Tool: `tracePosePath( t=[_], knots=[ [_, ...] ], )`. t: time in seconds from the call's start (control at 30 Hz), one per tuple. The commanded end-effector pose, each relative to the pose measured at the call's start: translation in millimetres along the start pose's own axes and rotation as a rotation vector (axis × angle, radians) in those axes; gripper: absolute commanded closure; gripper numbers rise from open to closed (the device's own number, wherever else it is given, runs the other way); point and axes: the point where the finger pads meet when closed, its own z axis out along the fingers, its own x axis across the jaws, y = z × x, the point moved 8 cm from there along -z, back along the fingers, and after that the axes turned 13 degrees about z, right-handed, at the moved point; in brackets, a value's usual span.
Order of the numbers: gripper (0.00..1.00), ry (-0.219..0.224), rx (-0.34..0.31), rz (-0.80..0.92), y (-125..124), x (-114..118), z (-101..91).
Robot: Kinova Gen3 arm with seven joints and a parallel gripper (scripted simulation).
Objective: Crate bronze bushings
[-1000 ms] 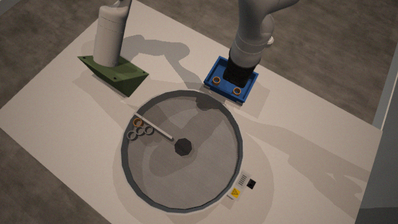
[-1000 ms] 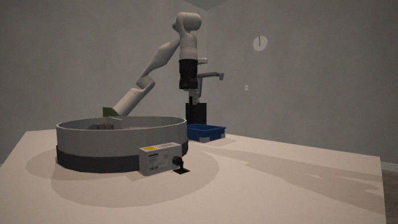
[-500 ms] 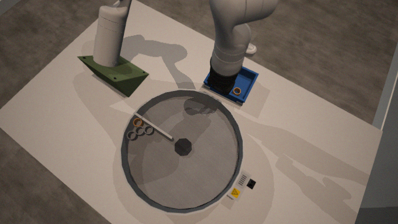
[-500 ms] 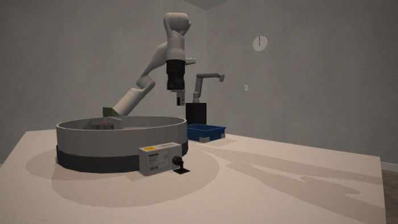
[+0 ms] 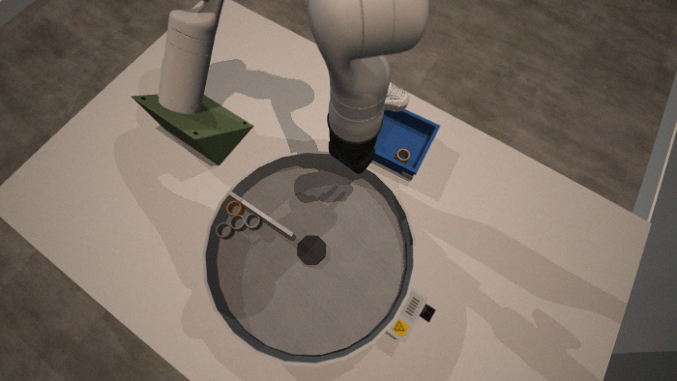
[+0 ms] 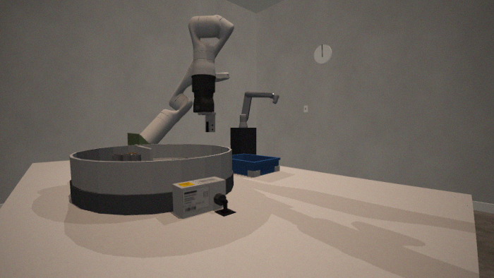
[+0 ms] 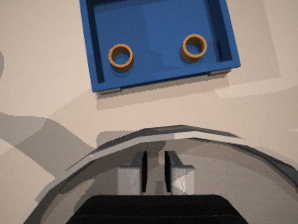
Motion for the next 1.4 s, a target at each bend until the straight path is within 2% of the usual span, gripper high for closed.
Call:
tracePosePath(
  t=[0.0,0.3,0.47,0.87,1.03,1.37],
  knots=[
    [0.6,-0.001,0.008,0.022,8.8,-1.7,-0.5],
    [0.6,-0.001,0.008,0.022,8.8,-1.7,-0.5],
    [0.6,-0.001,0.008,0.104,60.4,-13.1,3.8],
    [0.6,-0.001,0.008,0.104,60.4,-13.1,3.8],
    [0.6,-0.001,0.008,0.185,111.9,-24.5,8.0],
    [0.6,-0.001,0.008,0.185,111.9,-24.5,8.0]
  ],
)
